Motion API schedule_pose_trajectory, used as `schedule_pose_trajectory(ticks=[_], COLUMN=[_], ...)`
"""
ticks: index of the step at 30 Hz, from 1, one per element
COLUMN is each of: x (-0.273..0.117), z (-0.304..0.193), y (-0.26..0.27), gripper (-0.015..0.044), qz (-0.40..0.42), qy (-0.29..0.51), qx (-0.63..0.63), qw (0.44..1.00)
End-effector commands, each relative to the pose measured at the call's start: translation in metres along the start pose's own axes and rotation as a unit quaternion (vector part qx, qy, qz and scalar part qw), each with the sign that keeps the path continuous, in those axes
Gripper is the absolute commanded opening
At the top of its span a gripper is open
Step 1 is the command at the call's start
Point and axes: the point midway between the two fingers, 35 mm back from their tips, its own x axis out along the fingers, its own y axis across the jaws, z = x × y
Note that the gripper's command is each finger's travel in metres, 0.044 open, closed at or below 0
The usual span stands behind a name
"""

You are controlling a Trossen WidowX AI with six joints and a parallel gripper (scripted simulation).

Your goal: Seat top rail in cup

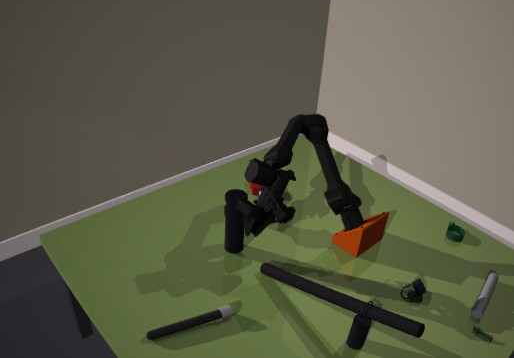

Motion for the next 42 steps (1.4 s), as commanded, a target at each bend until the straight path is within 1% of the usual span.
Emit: schedule_pose_trajectory(ticks=[1, 9, 19, 26, 34, 38, 42], x=[0.000, 0.000, 0.000, -0.012, -0.032, -0.032, -0.043], z=[0.000, 0.000, 0.000, 0.016, 0.039, 0.041, 0.059], y=[0.000, 0.000, 0.000, -0.008, -0.019, -0.018, -0.027], gripper=[0.0000, 0.0000, 0.0263, 0.0440, 0.0440, 0.0440, 0.0440], qz=[0.000, 0.000, 0.000, 0.002, 0.001, 0.001, 0.005], qy=[0.000, 0.000, 0.000, -0.002, 0.000, -0.005, -0.013], qx=[0.000, 0.000, 0.000, 0.003, 0.005, 0.006, 0.120], qw=[1.000, 1.000, 1.000, 1.000, 1.000, 1.000, 0.993])
